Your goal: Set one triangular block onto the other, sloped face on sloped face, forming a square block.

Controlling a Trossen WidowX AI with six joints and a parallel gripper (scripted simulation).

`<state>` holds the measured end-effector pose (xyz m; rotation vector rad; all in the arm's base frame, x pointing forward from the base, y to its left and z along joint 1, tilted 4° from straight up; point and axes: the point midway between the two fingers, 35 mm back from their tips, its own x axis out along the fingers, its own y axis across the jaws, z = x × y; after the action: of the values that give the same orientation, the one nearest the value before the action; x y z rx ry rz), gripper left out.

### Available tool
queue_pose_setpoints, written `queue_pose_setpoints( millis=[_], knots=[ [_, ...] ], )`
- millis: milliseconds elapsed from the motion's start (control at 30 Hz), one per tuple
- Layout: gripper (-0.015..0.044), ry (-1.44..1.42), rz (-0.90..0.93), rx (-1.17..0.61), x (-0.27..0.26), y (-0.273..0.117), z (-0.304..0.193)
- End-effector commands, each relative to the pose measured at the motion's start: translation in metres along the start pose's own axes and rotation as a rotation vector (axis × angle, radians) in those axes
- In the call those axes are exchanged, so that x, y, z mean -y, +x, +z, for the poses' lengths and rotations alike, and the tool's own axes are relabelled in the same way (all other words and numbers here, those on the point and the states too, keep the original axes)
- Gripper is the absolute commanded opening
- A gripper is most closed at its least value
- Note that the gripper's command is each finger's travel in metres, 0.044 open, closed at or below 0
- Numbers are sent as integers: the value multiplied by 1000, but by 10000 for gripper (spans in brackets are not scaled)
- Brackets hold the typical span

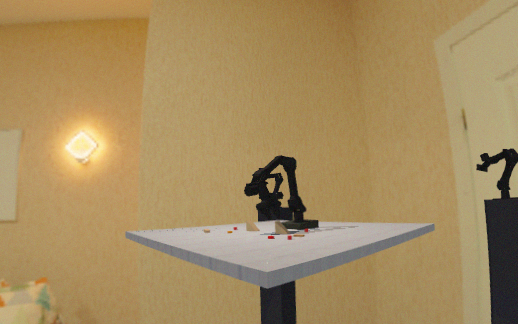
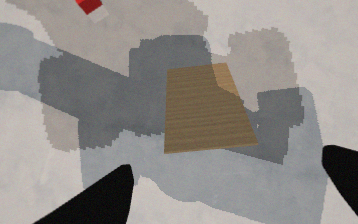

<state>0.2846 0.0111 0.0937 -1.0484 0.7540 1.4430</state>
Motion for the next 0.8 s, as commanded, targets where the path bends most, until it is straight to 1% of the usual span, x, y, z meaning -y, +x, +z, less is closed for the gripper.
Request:
queue_pose_setpoints(
  millis=[0, 767],
  knots=[
    [440, 6, 8, 7, -1, 8, 0],
    [440, 6, 8, 9, -2, 46, 1]
  ],
)
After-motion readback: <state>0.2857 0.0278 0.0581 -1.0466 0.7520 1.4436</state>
